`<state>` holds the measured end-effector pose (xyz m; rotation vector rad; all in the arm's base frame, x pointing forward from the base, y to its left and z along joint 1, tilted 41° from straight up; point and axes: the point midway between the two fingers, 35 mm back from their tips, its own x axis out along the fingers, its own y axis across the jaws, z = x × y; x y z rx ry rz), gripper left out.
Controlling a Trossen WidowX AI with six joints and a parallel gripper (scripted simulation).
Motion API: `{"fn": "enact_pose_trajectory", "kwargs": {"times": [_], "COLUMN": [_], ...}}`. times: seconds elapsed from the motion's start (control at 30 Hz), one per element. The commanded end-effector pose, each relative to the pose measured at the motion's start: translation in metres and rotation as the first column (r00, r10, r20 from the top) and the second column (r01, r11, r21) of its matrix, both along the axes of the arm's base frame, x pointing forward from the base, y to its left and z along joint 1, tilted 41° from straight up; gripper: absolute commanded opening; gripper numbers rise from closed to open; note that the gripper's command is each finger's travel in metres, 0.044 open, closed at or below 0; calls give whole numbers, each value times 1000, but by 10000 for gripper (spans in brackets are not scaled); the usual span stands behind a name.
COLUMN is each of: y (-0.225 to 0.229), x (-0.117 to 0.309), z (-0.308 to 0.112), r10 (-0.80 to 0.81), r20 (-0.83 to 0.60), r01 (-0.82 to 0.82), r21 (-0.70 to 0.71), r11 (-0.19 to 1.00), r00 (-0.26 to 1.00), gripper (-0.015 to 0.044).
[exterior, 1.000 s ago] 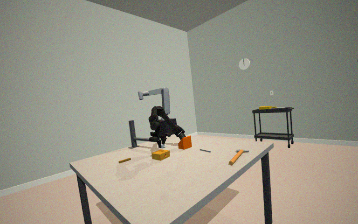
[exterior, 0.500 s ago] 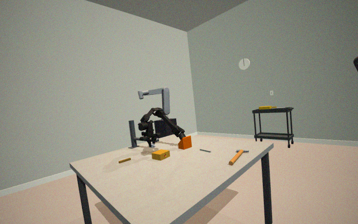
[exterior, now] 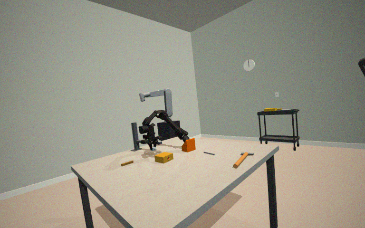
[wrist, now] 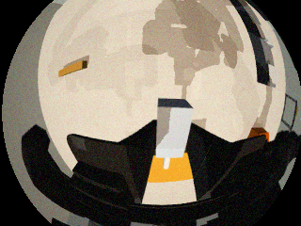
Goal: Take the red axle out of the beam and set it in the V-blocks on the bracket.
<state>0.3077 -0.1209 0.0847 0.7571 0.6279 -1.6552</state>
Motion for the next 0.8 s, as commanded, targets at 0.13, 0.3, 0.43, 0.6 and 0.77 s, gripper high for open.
{"fn": "enact_pose_trajectory", "kwargs": {"times": [0.13, 0.3, 0.43, 0.6, 0.77], "y": [-9, -15, -19, -24, -29], "x": [-2, -2, -3, -5, -6], "z": [-10, -16, -21, -27, -33], "r10": [5, 5, 5, 5, 5], "r20": [-5, -5, -5, -5, -5], "r01": [-5, -5, -5, -5, -5], "r21": [-3, -4, -4, -4, -5], "r11": [1000, 1000, 1000, 1000, 1000], "r00": [1000, 1000, 1000, 1000, 1000], "gripper": [0, 0, 0, 0, 0]}}
